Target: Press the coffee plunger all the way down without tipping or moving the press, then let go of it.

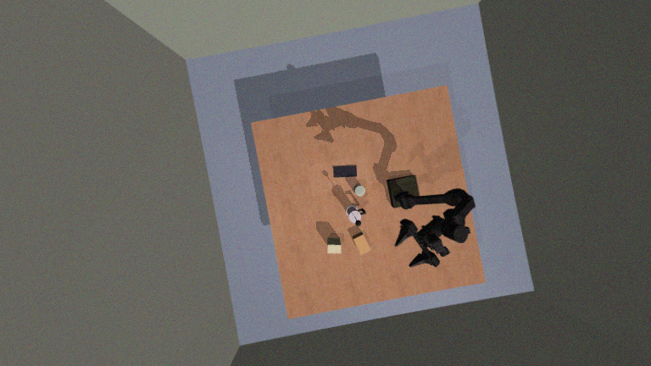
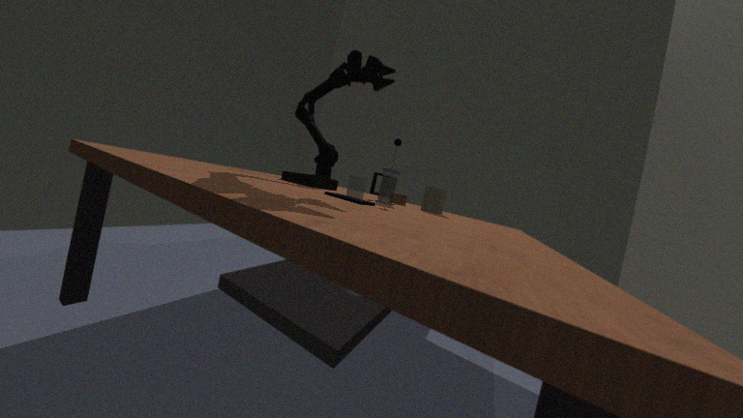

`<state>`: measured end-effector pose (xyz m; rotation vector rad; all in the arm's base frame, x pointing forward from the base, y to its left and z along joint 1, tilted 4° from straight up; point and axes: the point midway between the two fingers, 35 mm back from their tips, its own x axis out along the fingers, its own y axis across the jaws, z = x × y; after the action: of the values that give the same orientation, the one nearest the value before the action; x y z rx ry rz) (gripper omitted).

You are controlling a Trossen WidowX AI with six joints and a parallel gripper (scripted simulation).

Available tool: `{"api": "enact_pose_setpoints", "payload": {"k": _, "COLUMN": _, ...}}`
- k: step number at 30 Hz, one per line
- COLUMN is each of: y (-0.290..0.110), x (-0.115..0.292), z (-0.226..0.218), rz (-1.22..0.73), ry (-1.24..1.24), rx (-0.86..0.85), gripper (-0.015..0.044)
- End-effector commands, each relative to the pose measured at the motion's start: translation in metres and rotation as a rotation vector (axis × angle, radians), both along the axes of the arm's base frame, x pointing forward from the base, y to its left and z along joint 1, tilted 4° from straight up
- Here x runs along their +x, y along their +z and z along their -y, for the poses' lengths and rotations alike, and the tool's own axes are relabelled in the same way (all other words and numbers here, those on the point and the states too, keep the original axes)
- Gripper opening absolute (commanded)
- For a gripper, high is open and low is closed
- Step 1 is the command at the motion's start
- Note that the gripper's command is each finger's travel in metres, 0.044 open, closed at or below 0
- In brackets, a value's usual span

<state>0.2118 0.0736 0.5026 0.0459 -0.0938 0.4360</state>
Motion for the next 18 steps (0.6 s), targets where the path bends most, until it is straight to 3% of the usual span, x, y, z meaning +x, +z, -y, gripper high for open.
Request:
{"api": "enact_pose_setpoints", "payload": {"k": 1, "y": -0.063, "x": 0.037, "z": 0.009, "rz": -0.203, "ry": -0.085, "rx": -0.052, "gripper": 0.044}}
{"api": "enact_pose_setpoints", "payload": {"k": 10, "y": -0.198, "x": 0.061, "z": 0.037, "rz": -0.622, "ry": -0.242, "rx": -0.186, "gripper": 0.044}}
{"api": "enact_pose_setpoints", "payload": {"k": 18, "y": -0.236, "x": 0.06, "z": 0.038, "rz": -0.653, "ry": -0.252, "rx": -0.198, "gripper": 0.044}}
